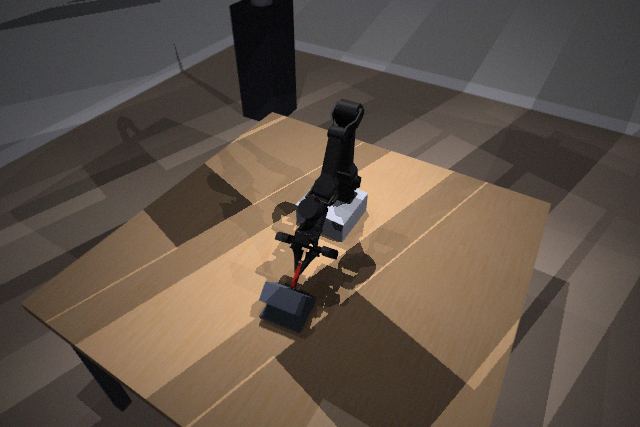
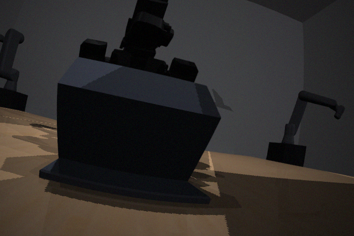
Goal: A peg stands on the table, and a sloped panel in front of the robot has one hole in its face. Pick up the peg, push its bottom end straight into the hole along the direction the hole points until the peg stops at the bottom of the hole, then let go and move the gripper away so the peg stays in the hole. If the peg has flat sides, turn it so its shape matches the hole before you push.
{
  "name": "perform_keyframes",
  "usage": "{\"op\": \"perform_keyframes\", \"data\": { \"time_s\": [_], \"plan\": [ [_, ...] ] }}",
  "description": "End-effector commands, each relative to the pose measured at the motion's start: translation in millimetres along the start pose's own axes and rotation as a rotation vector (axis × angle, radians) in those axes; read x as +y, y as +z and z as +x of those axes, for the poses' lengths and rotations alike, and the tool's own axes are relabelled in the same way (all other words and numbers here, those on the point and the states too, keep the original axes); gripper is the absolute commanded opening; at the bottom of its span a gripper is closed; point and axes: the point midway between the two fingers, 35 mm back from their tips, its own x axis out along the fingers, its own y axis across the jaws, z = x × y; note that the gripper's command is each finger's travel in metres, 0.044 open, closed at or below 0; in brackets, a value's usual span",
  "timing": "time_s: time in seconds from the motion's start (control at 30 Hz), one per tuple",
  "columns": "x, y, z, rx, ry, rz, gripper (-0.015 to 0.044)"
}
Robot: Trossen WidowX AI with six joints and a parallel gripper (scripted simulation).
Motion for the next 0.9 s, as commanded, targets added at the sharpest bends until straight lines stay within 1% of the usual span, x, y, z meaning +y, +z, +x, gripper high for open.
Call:
{"op": "perform_keyframes", "data": {
  "time_s": [0.0, 0.87],
  "plan": [
    [0.0, -0.7, -0.3, 0.002, 0.000, 0.000, 0.0000],
    [-0.5, 6.5, 1.4, 0.001, 0.000, 0.000, 0.0000]
  ]
}}
